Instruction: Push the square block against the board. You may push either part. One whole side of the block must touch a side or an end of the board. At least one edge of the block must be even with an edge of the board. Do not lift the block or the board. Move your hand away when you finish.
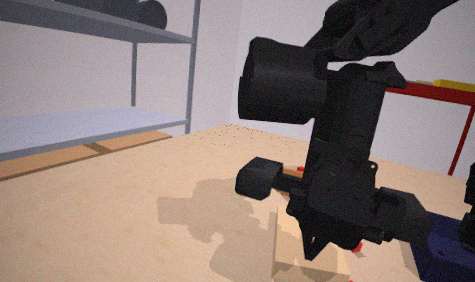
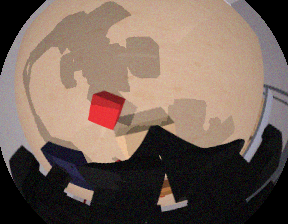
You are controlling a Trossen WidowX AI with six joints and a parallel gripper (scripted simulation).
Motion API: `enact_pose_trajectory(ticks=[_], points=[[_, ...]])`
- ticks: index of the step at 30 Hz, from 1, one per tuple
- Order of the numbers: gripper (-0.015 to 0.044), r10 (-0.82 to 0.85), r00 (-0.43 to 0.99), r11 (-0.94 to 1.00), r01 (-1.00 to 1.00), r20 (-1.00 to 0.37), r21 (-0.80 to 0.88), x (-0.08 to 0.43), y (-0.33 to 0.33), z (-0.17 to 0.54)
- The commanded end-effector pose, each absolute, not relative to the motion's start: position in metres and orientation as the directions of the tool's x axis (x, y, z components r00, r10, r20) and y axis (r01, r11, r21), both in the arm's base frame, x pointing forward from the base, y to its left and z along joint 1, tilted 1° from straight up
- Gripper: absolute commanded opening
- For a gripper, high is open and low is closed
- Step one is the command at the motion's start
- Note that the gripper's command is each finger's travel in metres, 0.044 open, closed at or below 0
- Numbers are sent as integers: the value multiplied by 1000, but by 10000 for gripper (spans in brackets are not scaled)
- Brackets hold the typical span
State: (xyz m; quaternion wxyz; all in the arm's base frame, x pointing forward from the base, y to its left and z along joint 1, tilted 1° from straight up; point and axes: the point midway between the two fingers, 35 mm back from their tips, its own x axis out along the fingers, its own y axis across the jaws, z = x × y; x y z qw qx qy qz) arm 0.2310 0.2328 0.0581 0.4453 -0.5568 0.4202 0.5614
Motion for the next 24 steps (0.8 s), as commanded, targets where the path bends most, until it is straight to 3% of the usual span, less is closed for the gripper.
enact_pose_trajectory(ticks=[1,10,15,24], points=[[0,30,18,-391,-920,-999,-28,218,234,57],[0,31,17,-437,-899,-999,-29,214,235,54],[0,30,17,-437,-899,-999,-29,214,236,2],[0,30,17,-437,-899,-999,-29,217,233,2]])
